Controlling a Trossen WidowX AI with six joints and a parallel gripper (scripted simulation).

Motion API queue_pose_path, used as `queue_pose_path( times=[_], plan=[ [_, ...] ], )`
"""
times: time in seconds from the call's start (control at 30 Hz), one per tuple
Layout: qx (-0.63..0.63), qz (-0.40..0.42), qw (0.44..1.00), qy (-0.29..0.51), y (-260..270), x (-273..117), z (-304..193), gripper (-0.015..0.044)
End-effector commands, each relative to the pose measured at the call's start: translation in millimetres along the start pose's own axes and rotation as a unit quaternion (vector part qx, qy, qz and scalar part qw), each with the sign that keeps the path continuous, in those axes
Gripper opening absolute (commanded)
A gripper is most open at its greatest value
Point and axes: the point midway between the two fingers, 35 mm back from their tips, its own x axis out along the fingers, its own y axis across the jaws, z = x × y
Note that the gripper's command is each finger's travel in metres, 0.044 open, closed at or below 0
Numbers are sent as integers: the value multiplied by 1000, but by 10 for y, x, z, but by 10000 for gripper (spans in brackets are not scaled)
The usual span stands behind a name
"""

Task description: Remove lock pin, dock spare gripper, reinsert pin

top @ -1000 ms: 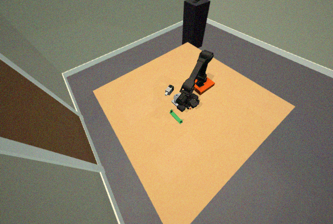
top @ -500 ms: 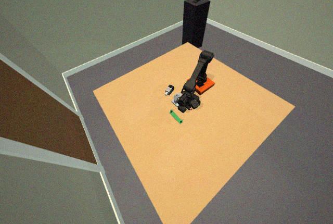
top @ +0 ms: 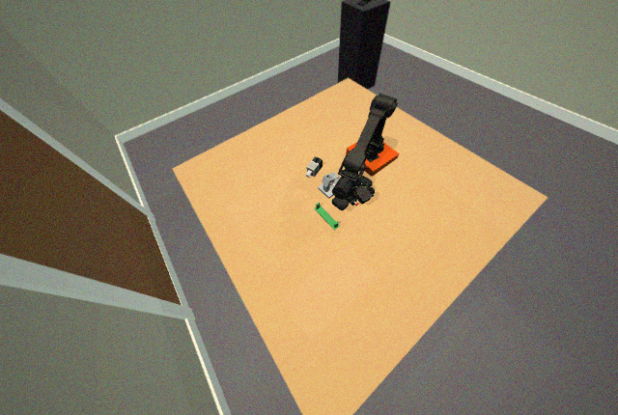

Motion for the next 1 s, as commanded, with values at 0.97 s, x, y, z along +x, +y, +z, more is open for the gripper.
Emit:
queue_pose_path(
  times=[0.97],
  plan=[
    [0,1,1000,4,2,-61,225,0]
  ],
)
